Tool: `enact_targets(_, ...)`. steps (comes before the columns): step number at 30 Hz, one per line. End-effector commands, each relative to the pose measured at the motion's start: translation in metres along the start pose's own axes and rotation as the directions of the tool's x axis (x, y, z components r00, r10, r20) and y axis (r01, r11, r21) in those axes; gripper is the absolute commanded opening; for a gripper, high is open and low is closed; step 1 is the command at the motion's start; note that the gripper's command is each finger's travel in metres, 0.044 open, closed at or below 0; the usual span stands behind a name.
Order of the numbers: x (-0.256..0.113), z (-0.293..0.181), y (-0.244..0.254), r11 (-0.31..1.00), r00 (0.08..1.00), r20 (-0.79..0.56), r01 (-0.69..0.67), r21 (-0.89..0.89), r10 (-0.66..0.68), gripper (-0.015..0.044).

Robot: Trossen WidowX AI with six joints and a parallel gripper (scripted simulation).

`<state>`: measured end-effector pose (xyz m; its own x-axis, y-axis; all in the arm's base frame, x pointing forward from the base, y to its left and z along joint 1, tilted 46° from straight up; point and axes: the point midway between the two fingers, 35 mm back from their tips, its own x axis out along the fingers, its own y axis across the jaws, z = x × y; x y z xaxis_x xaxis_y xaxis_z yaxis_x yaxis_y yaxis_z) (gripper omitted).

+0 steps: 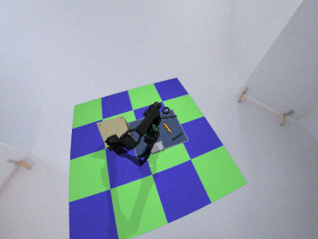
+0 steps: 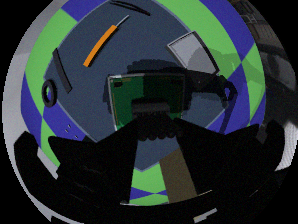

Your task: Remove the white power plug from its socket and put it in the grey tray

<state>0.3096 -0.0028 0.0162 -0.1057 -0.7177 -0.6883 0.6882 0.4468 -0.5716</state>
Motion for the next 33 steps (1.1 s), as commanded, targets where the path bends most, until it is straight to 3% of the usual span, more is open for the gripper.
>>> enact_targets(1, -0.017, -0.002, 0.009, 0.998, 0.998, 0.024, 0.062, -0.016, -0.062, 0.0000)
enact_targets(6, -0.018, -0.002, 0.010, 0.997, 0.997, 0.024, 0.078, -0.016, -0.077, 0.0000)
enact_targets(18, -0.021, -0.002, -0.012, 0.983, 0.983, 0.018, -0.183, -0.023, 0.184, 0.0000)
enact_targets(29, -0.024, -0.002, 0.008, 0.998, 0.998, 0.023, 0.062, -0.016, -0.062, 0.0000)
enact_targets(33, -0.026, -0.002, 0.010, 0.996, 0.996, 0.024, 0.088, -0.016, -0.087, 0.0000)
